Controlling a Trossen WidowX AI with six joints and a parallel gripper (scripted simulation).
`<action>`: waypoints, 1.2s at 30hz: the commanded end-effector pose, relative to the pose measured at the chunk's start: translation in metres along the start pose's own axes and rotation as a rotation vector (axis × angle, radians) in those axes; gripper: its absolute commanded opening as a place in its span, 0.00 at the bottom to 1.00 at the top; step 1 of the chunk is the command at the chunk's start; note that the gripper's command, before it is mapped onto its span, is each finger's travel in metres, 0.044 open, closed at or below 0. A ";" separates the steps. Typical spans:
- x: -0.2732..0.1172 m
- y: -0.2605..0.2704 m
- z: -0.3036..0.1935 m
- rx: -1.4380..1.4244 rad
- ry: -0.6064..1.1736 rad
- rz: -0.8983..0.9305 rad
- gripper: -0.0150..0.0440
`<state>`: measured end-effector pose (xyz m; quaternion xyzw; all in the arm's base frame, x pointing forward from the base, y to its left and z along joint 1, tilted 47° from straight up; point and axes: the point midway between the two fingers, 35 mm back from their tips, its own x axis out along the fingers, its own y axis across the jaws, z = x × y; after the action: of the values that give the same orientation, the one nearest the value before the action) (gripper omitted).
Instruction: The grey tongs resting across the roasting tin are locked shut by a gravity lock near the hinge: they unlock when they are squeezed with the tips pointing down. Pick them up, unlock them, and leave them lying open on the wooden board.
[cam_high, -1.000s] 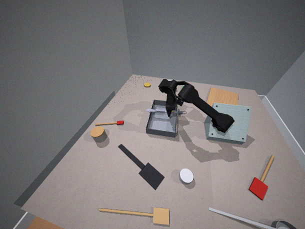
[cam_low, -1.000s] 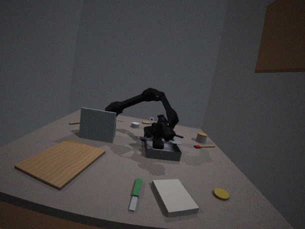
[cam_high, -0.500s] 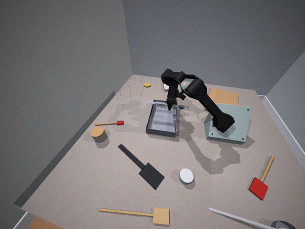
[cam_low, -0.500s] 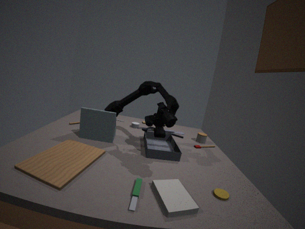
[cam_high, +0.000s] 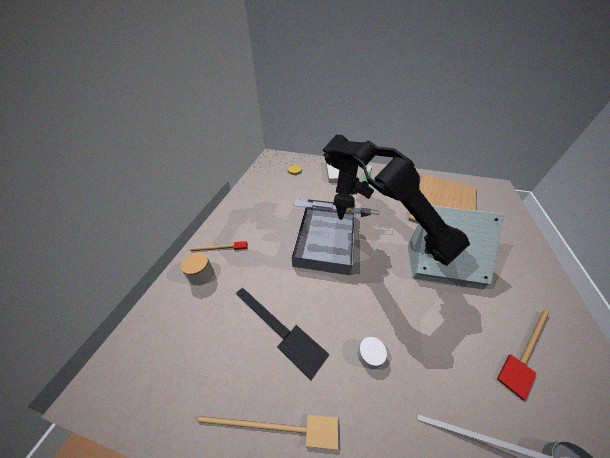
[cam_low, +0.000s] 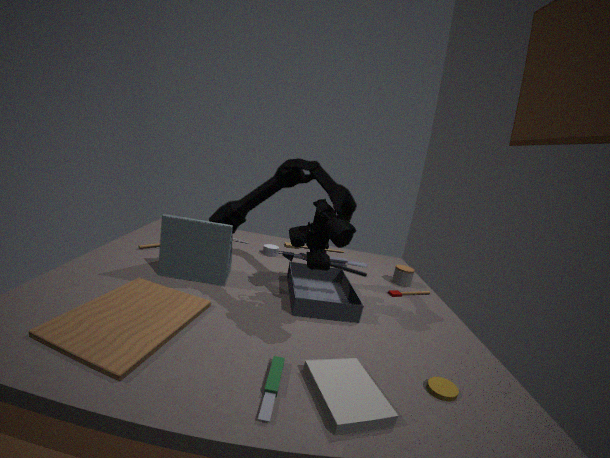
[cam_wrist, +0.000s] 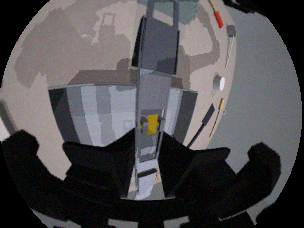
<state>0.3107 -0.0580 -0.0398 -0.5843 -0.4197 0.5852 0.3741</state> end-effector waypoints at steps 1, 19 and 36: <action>0.000 -0.001 -0.001 -0.019 -0.020 0.083 0.00; -0.002 0.005 -0.011 -0.061 -0.031 0.376 0.00; -0.046 0.053 0.006 -0.189 -0.050 0.393 0.00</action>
<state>0.3161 -0.0982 -0.0619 -0.6671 -0.3509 0.6261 0.1996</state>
